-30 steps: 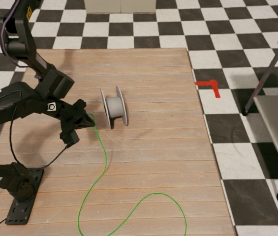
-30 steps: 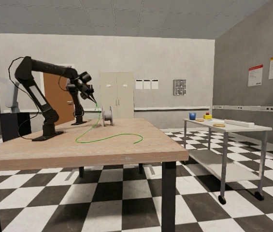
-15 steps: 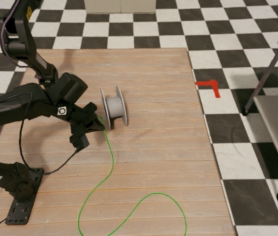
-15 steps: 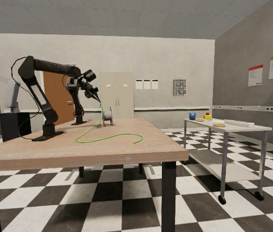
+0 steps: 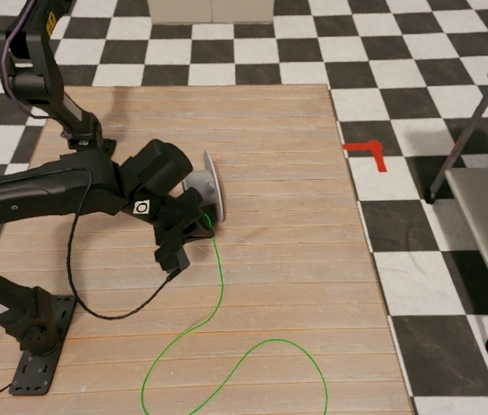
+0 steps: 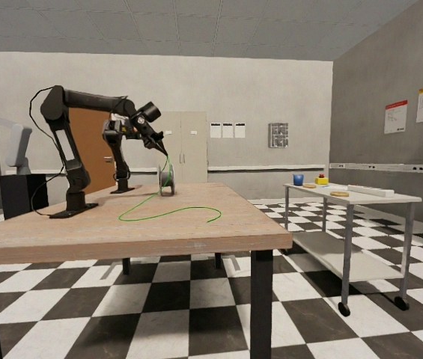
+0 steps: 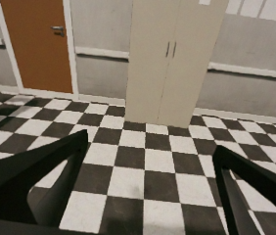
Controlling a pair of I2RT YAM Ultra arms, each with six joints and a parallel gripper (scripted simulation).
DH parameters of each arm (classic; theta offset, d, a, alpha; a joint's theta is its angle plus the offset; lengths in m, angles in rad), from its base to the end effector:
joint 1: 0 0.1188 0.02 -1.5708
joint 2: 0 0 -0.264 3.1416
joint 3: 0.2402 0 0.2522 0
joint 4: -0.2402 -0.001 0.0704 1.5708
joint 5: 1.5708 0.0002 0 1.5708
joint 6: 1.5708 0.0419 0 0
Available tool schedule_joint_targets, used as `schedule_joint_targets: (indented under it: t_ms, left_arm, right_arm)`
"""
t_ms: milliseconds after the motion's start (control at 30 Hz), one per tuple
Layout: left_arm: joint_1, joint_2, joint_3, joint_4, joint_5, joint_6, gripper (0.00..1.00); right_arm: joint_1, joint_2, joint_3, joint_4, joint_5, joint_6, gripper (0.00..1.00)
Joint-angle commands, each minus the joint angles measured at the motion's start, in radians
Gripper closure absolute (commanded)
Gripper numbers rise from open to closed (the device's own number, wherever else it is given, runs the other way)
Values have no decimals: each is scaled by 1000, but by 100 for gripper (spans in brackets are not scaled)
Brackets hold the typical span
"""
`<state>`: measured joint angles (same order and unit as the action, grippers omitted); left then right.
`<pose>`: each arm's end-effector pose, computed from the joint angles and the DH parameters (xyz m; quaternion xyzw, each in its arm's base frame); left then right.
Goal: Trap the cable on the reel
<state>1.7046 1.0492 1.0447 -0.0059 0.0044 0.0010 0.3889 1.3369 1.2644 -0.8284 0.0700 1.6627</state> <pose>-0.0336 0.2437 0.4052 -0.5338 0.4693 0.5287 0.4639 0.2570 0.1032 0.3296 0.5706 0.7520 0.2638 0.1986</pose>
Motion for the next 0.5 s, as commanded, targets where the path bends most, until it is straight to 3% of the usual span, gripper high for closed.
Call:
schedule_joint_targets:
  t_ms: [0,467]
  left_arm:
    - [-10,-3,-15,9,-13,-5,0]
    - [-10,-3,-15,9,-13,-5,0]
  right_arm:
    - [-49,33,61,-3,-46,-65,100]
    - [-146,126,167,-18,-111,-139,100]
